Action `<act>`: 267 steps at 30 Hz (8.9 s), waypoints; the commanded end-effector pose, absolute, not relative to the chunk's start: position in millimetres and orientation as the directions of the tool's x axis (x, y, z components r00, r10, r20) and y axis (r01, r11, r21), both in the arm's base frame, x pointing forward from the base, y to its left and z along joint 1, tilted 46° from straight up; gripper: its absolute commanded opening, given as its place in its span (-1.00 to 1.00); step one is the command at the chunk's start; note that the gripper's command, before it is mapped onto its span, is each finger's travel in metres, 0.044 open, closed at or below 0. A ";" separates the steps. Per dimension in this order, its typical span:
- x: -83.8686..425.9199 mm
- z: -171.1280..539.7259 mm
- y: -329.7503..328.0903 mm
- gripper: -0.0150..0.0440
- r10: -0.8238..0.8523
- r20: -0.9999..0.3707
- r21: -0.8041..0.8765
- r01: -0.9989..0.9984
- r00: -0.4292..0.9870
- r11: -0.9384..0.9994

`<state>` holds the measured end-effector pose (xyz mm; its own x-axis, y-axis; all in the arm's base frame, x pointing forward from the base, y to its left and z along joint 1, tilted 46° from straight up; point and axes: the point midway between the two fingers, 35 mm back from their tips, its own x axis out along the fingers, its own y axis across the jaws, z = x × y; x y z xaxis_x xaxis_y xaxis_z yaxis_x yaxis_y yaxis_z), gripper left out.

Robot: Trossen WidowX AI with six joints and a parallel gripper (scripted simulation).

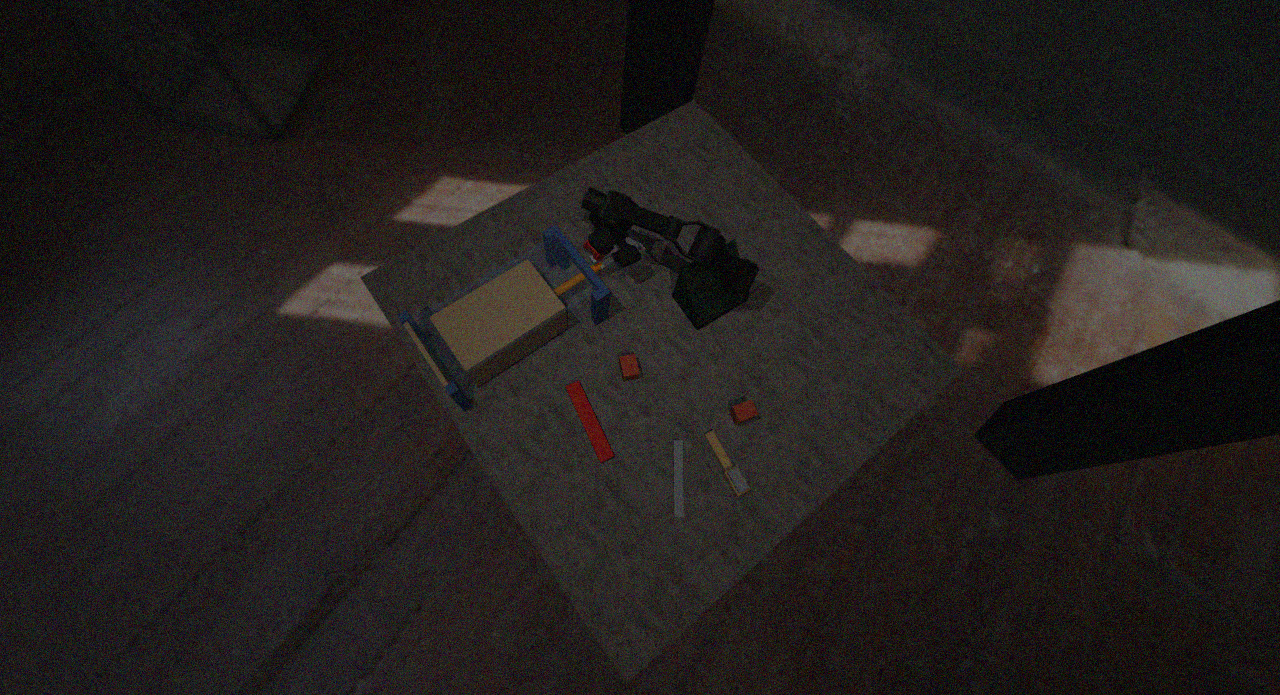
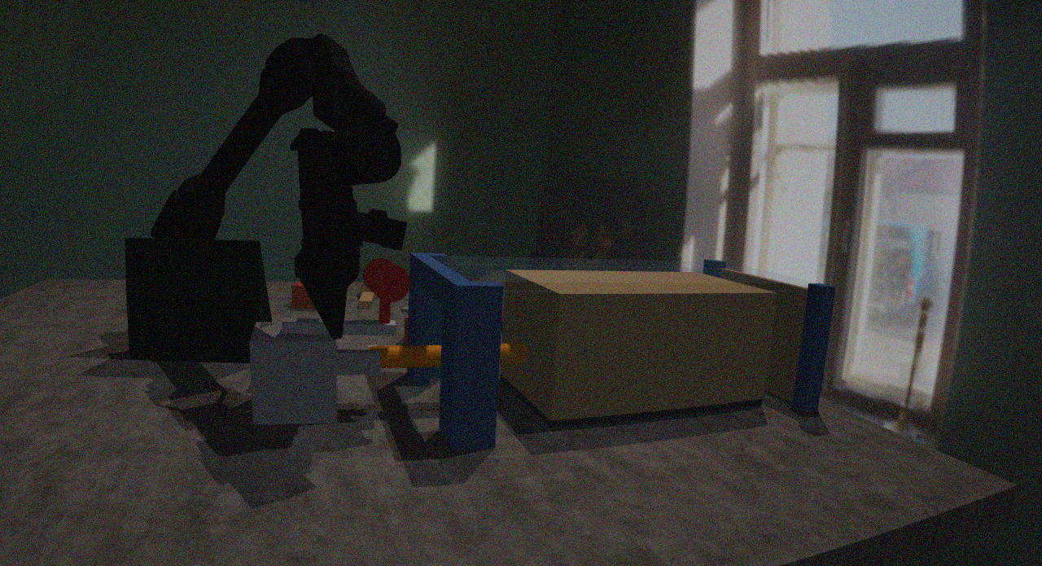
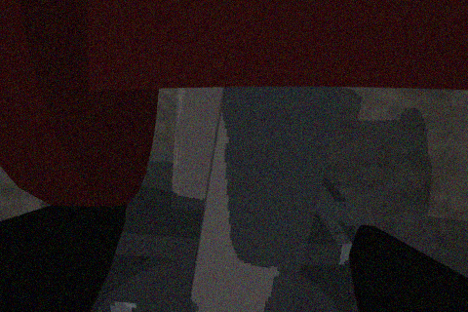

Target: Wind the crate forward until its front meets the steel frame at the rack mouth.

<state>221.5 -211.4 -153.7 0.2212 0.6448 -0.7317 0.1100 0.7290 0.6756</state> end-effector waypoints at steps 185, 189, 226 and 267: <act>271.2 -126.2 -247.4 1.00 0.320 -0.936 0.148 0.989 0.147 -0.023; 271.2 -126.2 -247.4 1.00 0.320 -0.936 0.148 0.989 0.147 -0.023; 271.2 -126.2 -247.4 1.00 0.320 -0.936 0.148 0.989 0.147 -0.023; 271.2 -126.2 -247.4 1.00 0.320 -0.936 0.148 0.989 0.147 -0.023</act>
<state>265.7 -267.4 -111.2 0.1719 0.2803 -0.9444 0.9851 -0.0493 0.1647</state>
